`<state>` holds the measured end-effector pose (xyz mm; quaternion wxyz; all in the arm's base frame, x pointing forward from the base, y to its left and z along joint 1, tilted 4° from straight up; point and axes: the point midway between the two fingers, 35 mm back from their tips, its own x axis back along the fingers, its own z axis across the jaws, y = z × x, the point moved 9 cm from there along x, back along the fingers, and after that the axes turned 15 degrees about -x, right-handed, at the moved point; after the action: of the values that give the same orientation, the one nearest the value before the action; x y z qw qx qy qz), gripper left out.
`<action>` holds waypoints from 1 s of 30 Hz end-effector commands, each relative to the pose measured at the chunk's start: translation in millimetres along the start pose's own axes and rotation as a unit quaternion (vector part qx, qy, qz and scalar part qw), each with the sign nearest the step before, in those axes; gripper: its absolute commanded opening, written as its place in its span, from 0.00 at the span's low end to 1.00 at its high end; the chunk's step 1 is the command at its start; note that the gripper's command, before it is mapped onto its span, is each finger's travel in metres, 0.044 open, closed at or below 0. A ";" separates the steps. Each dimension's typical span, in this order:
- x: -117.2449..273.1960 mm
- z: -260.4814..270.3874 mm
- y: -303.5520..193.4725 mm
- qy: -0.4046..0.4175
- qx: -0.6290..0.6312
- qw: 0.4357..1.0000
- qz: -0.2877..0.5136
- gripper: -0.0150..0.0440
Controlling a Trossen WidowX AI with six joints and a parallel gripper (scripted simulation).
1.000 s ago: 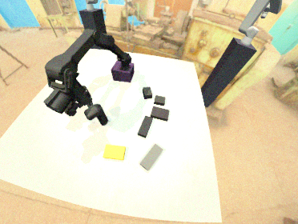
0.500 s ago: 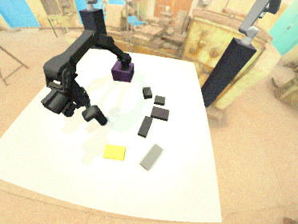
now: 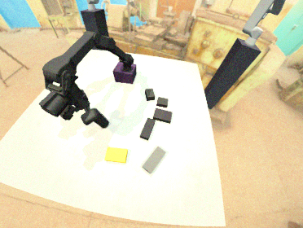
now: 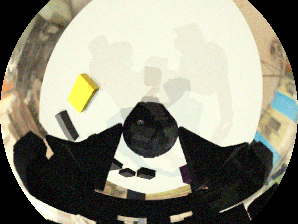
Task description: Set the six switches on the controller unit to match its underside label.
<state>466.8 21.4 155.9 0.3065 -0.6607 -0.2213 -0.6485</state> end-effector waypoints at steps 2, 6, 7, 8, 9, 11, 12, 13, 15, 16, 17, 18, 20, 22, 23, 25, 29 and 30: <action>-6.6 1.3 4.1 -0.003 0.002 1.000 -0.005 0.83; -7.0 1.9 6.2 -0.002 0.002 1.000 -0.009 0.83; -7.1 2.0 6.7 -0.002 0.002 1.000 -0.010 0.83; -7.2 2.1 7.2 -0.001 0.002 1.000 -0.012 0.83; -7.3 2.3 7.7 -0.001 0.002 1.000 -0.013 0.83; -7.5 2.5 8.7 0.000 0.002 1.000 -0.015 0.83; -7.6 2.7 9.2 0.000 0.002 1.000 -0.016 0.83; -7.8 2.8 9.7 0.000 0.002 1.000 -0.017 0.83; -8.0 3.1 10.7 0.001 0.002 1.000 -0.020 0.83; -8.2 3.2 11.2 0.001 0.002 1.000 -0.021 0.83; -8.3 3.3 11.7 0.001 0.002 1.000 -0.022 0.83; -8.5 3.5 12.2 0.002 0.002 1.000 -0.023 0.83; -8.8 3.7 13.2 0.002 0.002 1.000 -0.025 0.83; -9.1 4.0 14.2 0.003 0.002 1.000 -0.028 0.83; -9.3 4.1 14.6 0.003 0.002 1.000 -0.029 0.83; -9.6 4.4 15.6 0.004 0.002 1.000 -0.031 0.83; -10.4 4.9 17.6 0.005 0.002 0.999 -0.036 0.83; -10.6 5.1 18.1 0.006 0.002 0.999 -0.037 0.83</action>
<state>480.4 13.8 151.1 0.2849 -0.6449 -0.2424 -0.6664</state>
